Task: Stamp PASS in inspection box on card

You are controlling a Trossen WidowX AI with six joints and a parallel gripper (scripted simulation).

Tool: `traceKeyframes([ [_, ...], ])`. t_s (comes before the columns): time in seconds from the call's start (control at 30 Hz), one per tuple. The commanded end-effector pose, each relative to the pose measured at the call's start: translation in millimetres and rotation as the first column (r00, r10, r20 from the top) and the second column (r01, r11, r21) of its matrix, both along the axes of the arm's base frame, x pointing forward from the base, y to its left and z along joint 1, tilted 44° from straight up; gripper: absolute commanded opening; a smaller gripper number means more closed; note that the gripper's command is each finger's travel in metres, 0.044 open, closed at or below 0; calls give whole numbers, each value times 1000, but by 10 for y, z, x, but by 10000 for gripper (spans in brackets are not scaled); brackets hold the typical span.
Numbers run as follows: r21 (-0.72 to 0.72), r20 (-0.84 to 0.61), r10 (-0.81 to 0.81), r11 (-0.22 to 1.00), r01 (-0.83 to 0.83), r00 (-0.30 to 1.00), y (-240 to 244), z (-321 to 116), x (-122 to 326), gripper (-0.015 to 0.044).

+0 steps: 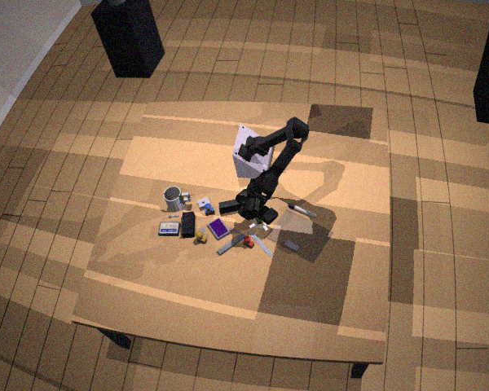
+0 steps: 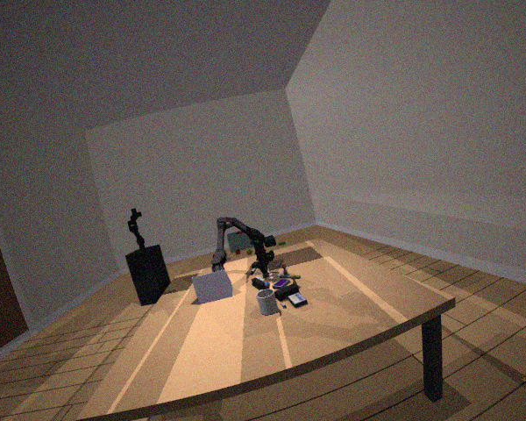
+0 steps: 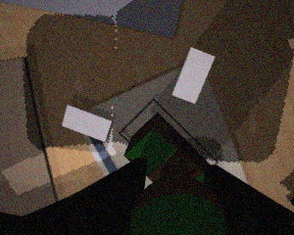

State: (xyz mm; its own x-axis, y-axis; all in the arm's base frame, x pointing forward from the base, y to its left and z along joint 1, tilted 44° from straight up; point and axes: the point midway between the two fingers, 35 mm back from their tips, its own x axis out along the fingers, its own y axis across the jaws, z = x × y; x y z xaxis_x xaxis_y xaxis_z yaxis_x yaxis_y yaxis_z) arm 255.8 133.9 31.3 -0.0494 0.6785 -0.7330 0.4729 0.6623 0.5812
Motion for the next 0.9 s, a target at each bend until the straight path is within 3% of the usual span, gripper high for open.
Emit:
traceKeyframes([
  [0.0, 4, 3, 2, 1000, -2, 1000, -10, 25, 8, 0],
  [0.87, -1, 4, 2, 1000, -2, 1000, -288, 299, 48, 0],
])
